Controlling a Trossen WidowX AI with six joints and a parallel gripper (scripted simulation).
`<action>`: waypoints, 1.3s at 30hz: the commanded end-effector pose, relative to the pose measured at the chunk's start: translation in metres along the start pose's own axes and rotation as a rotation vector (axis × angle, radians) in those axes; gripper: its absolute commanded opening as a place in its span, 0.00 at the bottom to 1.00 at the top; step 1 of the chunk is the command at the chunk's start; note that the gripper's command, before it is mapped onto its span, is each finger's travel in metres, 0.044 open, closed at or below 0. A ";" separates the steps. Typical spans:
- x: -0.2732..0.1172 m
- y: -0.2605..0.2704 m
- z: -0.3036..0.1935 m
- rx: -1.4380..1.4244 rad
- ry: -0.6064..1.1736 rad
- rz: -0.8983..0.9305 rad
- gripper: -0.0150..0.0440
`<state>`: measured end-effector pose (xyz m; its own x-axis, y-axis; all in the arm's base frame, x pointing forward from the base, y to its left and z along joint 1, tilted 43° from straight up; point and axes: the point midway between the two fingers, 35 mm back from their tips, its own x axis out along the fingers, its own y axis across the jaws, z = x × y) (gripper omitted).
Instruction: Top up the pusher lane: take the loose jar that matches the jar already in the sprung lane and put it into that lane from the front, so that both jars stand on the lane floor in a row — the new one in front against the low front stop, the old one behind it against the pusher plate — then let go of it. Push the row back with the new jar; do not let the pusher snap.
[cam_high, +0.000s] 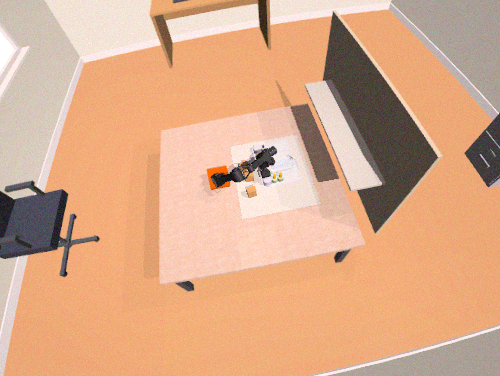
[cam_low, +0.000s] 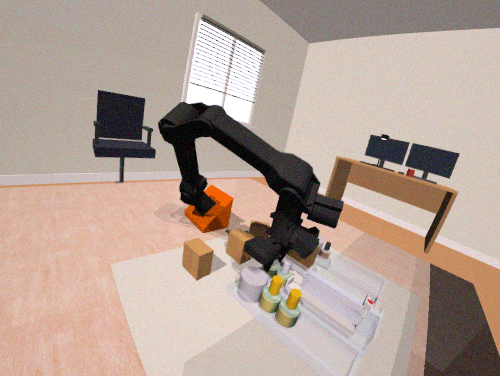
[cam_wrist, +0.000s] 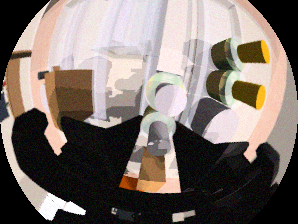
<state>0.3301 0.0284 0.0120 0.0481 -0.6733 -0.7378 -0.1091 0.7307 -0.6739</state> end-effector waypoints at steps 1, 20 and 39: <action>0.000 -0.003 0.002 0.010 -0.013 -0.011 0.25; 0.000 -0.003 -0.001 0.010 -0.013 -0.011 0.25; 0.000 -0.003 -0.004 0.009 -0.013 -0.011 0.25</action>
<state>0.3244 0.0273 0.0123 0.0502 -0.6739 -0.7371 -0.1125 0.7296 -0.6746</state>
